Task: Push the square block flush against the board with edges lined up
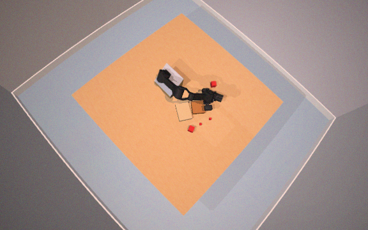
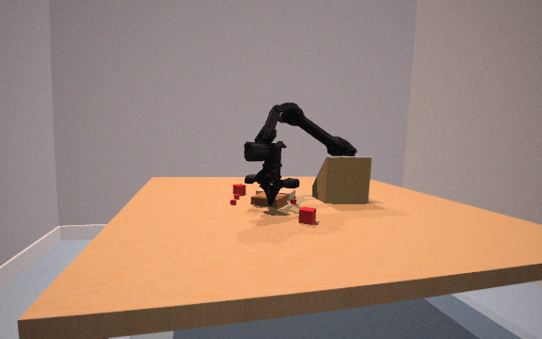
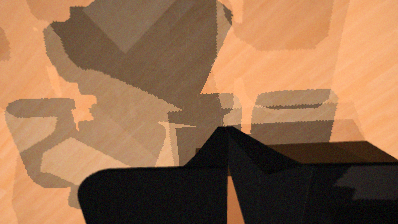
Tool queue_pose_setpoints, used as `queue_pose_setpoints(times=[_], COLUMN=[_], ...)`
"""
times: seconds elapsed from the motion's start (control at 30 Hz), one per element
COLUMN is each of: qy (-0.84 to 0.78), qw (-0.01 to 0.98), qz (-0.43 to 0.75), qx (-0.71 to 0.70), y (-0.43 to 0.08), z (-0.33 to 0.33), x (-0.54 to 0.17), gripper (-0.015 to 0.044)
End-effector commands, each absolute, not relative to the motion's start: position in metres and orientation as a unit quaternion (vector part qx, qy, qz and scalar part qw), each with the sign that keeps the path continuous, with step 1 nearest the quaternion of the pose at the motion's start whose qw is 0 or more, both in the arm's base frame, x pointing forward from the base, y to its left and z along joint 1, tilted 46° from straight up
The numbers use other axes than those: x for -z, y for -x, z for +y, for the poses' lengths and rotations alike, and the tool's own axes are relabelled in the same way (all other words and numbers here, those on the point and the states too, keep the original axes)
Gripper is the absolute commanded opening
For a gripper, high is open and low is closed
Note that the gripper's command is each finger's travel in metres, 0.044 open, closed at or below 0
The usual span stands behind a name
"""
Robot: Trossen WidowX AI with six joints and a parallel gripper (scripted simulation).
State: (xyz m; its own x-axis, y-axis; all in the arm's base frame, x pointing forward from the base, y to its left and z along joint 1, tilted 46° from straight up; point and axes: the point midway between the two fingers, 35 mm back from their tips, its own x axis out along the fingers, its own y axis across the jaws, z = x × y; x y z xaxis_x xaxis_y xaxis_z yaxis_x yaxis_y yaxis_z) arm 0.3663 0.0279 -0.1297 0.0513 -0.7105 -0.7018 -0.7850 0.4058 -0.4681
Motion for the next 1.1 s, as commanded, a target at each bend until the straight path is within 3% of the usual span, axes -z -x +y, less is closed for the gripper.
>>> queue_pose_setpoints(times=[0.0,1.07], qy=[0.545,0.545], qw=[0.475,0.474], qz=[0.691,0.691], qx=[-0.038,-0.038], y=[-0.362,-0.347], z=[0.023,0.005], x=[0.128,0.111], gripper=[0.0,0.0])
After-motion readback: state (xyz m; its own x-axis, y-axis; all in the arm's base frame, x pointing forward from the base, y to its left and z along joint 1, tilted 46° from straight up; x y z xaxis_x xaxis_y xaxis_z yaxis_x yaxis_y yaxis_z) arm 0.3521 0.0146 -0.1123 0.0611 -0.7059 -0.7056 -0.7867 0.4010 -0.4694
